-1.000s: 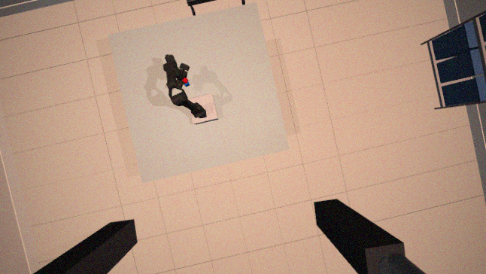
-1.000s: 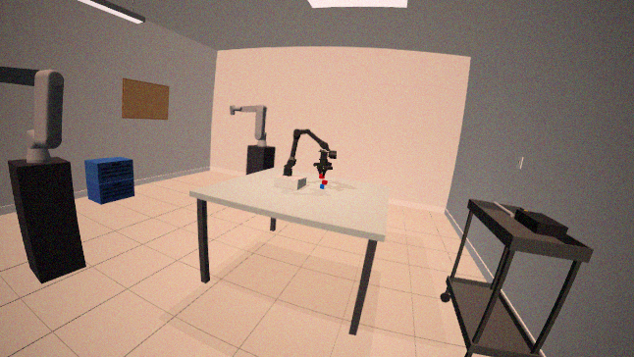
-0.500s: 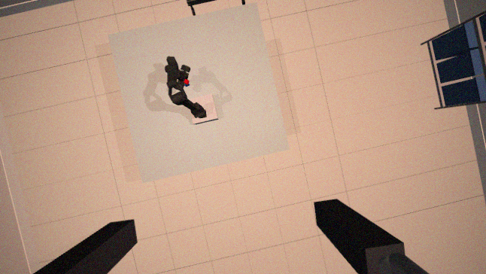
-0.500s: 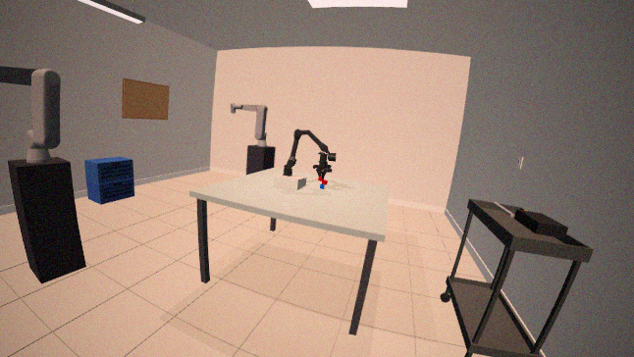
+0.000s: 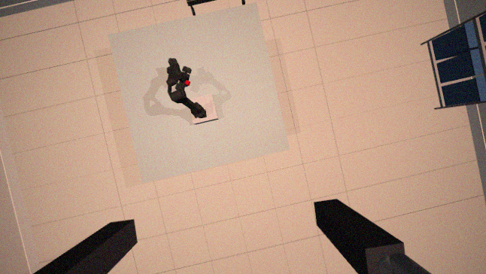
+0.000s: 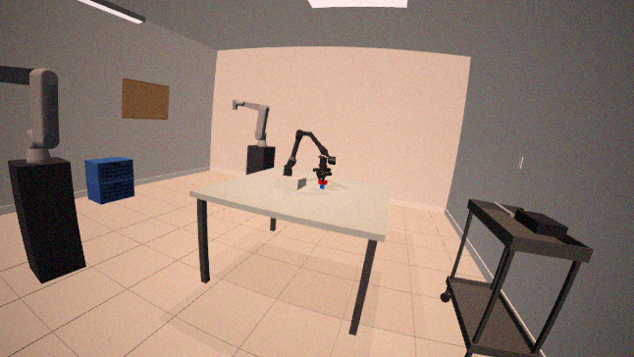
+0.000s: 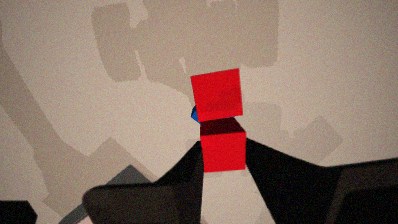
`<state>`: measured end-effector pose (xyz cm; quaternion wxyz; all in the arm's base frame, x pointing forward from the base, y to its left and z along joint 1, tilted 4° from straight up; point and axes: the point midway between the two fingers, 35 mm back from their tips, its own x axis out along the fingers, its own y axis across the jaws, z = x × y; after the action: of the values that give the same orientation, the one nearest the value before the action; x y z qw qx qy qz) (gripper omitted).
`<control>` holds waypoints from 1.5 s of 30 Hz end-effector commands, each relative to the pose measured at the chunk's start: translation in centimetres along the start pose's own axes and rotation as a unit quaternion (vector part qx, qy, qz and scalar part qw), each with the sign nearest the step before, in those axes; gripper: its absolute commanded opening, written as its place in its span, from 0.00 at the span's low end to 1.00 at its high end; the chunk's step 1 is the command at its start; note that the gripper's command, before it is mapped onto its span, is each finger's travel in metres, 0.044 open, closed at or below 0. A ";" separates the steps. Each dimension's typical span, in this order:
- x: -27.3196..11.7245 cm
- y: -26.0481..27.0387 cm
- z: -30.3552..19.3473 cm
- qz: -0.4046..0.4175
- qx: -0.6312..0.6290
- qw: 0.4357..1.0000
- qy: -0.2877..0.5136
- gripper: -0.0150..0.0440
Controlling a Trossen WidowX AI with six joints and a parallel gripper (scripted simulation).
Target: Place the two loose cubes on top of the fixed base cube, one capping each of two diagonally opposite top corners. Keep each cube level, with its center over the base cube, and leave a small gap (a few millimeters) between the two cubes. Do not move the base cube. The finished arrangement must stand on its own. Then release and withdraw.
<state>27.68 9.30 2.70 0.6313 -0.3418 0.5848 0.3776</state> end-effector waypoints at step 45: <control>-2.1 0.1 -0.1 0.001 0.000 1.000 0.001 0.60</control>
<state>27.30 9.09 4.11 0.6281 -0.3396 0.5896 0.3774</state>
